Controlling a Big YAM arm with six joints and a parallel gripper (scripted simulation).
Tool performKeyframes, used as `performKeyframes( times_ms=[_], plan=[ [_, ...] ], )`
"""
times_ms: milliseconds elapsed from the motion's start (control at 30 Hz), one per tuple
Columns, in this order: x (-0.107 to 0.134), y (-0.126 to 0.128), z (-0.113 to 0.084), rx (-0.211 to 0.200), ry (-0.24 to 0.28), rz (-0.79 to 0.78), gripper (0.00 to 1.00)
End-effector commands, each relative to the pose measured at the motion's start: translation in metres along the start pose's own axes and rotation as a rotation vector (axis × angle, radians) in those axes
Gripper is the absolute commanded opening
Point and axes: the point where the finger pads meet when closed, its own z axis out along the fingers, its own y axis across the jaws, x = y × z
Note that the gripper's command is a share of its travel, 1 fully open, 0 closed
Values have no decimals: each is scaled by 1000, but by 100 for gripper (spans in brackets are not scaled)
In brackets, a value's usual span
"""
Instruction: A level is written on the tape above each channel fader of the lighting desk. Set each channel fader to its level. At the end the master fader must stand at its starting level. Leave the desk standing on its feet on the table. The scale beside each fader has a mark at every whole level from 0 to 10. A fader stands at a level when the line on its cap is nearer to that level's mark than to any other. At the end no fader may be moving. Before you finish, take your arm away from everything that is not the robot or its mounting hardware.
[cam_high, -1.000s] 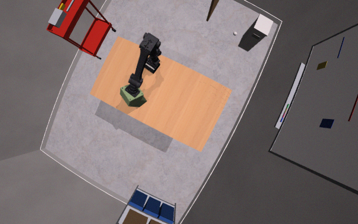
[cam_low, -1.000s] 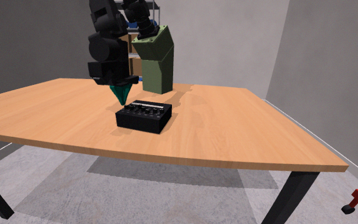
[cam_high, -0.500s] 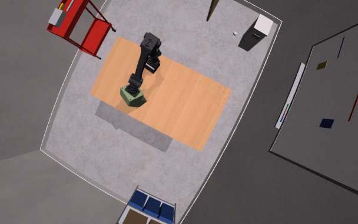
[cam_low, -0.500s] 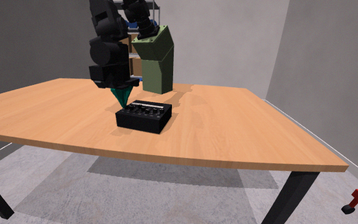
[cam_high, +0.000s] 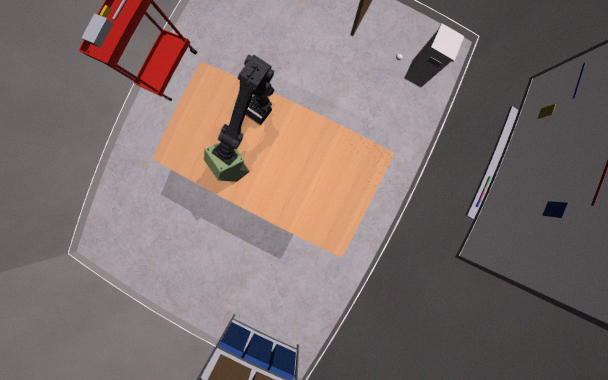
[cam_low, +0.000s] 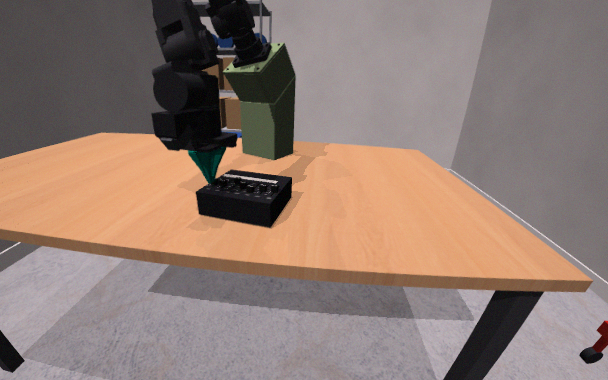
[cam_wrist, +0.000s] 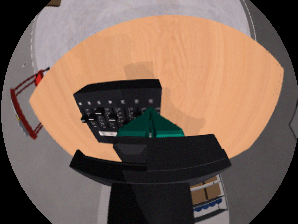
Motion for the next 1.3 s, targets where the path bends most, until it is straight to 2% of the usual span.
performKeyframes(
  times_ms=[0,400,1267],
  plan=[
    [-5,-3,6,3,-4,-7,0],
    [8,-2,6,2,8,-15,0],
    [15,1,5,0,14,-22,0]
  ],
)
